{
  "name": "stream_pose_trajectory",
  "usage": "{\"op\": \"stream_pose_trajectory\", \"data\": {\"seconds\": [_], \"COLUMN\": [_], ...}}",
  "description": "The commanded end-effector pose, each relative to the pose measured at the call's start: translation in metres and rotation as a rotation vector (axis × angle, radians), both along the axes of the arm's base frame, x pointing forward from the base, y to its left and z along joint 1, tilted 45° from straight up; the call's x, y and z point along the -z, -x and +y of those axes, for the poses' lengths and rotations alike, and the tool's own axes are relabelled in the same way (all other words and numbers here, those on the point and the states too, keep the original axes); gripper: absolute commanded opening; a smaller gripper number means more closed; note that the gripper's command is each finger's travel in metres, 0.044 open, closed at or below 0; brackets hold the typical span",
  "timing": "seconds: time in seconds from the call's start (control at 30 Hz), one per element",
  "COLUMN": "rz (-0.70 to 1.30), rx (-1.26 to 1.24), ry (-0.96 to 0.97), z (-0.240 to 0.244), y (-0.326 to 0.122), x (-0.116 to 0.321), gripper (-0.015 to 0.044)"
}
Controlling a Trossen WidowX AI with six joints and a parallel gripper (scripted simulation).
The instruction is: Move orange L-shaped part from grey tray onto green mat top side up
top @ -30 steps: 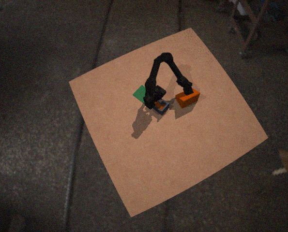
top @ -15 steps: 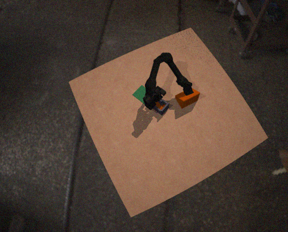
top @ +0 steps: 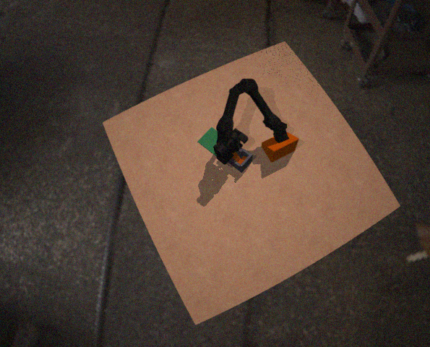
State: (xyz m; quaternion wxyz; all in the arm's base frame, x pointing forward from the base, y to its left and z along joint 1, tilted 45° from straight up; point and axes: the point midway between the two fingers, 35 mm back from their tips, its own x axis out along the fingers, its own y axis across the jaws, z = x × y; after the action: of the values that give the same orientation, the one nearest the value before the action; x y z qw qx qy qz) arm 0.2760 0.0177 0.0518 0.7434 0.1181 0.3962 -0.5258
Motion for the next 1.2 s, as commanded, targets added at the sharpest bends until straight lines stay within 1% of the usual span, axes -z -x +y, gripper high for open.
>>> {"op": "stream_pose_trajectory", "data": {"seconds": [0.0,1.17], "rz": [-0.001,0.003], "rx": [0.001,-0.002], "ry": [0.0,0.002], "z": [0.0,0.036], "y": [0.0,0.007], "x": [0.0,-0.037], "gripper": [0.0,0.0]}}
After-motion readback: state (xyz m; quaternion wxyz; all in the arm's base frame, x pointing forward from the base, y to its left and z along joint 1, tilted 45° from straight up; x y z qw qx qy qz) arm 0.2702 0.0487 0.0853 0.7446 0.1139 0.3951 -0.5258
